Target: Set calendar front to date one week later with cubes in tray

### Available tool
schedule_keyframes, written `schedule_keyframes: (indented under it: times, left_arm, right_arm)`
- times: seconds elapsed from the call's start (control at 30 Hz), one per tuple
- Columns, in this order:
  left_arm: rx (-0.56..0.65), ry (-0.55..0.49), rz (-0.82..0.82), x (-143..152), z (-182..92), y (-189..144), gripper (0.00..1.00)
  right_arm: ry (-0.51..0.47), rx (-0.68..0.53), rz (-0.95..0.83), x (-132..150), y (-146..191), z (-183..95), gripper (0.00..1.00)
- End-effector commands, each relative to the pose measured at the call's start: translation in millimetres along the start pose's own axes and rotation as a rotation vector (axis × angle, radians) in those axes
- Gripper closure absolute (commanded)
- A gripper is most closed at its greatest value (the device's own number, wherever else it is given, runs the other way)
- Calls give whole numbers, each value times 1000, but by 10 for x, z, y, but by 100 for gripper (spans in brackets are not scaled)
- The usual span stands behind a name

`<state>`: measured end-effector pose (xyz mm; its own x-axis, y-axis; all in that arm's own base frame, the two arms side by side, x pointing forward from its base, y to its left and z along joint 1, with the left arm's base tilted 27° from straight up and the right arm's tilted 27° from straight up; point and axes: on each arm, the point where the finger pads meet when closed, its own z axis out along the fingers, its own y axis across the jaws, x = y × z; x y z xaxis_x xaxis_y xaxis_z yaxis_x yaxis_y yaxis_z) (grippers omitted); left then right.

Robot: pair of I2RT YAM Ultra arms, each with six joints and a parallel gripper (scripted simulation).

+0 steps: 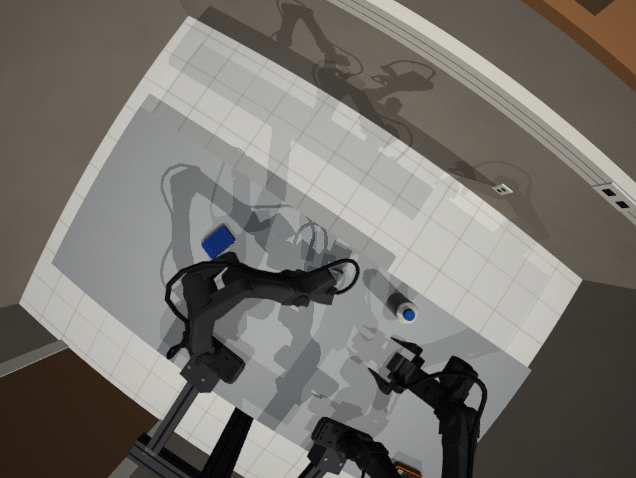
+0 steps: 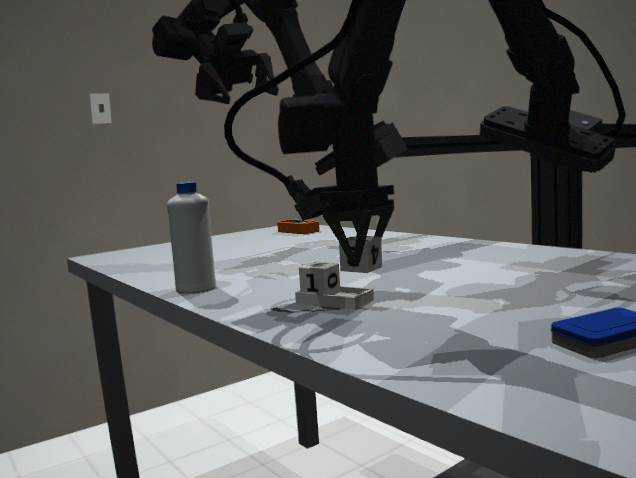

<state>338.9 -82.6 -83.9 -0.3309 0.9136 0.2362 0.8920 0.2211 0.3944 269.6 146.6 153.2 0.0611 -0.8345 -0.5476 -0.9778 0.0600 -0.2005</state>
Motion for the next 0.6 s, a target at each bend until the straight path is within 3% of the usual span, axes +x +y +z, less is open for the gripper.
schedule_keyframes:
  times: [0.0, 0.2, 0.57]
  left_arm:
    - [-29, -54, -4, -18, -119, 116, 60]
    - [11, -22, -31, 166, -137, 112, 60]
    - [51, 23, -151, 118, -84, 438, 60]
  right_arm:
    - [-66, 24, -5, -229, -151, 12, 0]
    - [-80, 37, 38, -274, -310, 113, 0]
    - [-94, 72, 102, -325, -551, 244, 0]
